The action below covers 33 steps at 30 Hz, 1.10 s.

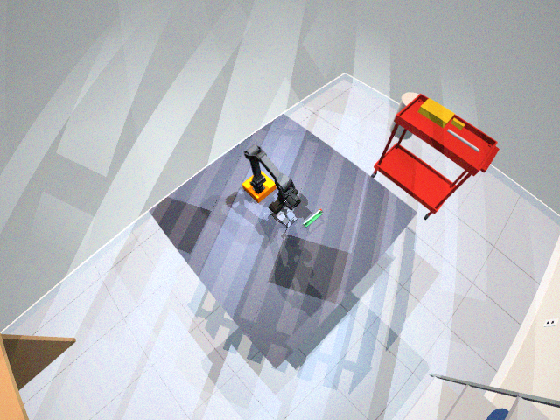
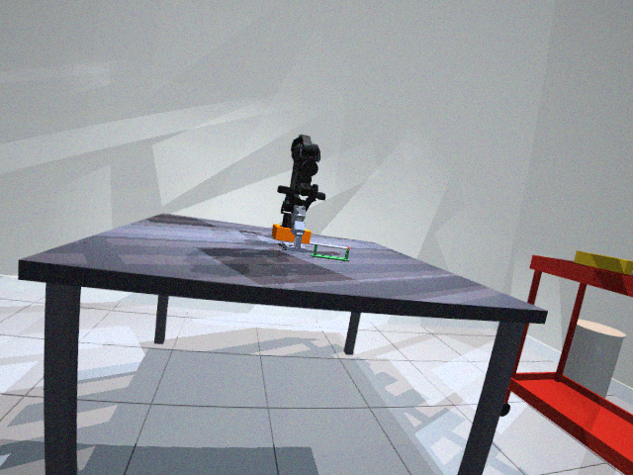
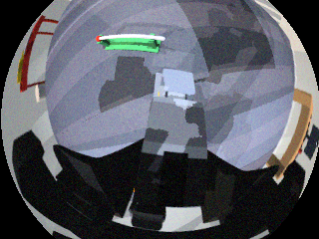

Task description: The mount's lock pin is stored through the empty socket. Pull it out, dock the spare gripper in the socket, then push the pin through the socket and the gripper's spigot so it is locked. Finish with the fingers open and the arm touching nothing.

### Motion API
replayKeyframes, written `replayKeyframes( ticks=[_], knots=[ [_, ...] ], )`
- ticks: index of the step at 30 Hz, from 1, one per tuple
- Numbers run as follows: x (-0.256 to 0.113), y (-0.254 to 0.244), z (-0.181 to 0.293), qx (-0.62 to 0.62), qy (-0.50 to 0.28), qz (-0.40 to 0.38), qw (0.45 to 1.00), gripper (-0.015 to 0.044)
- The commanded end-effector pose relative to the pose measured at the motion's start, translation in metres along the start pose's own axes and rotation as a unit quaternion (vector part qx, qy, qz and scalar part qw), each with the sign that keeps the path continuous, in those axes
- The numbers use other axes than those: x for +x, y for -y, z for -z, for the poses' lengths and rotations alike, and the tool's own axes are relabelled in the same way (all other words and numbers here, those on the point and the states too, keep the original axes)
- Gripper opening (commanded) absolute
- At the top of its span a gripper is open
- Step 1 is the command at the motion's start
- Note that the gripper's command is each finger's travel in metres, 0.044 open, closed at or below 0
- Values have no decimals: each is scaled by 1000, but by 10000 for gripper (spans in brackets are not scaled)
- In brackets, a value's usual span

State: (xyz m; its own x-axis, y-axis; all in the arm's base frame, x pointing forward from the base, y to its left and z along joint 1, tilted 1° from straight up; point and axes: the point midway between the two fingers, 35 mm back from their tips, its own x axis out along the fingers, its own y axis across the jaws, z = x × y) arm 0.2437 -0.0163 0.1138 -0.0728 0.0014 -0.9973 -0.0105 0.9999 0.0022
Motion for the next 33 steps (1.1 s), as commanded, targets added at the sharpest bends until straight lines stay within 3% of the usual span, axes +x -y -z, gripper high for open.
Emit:
replayKeyframes(
  ticks=[1, 31, 33],
  knots=[
    [3, 0, -4, 2, 1, -1, 1000, 0],
    [17, 0, -16, 1, 0, 0, 1000, 0],
    [17, 0, -16, 1, 0, 0, 1000, 53]
  ],
)
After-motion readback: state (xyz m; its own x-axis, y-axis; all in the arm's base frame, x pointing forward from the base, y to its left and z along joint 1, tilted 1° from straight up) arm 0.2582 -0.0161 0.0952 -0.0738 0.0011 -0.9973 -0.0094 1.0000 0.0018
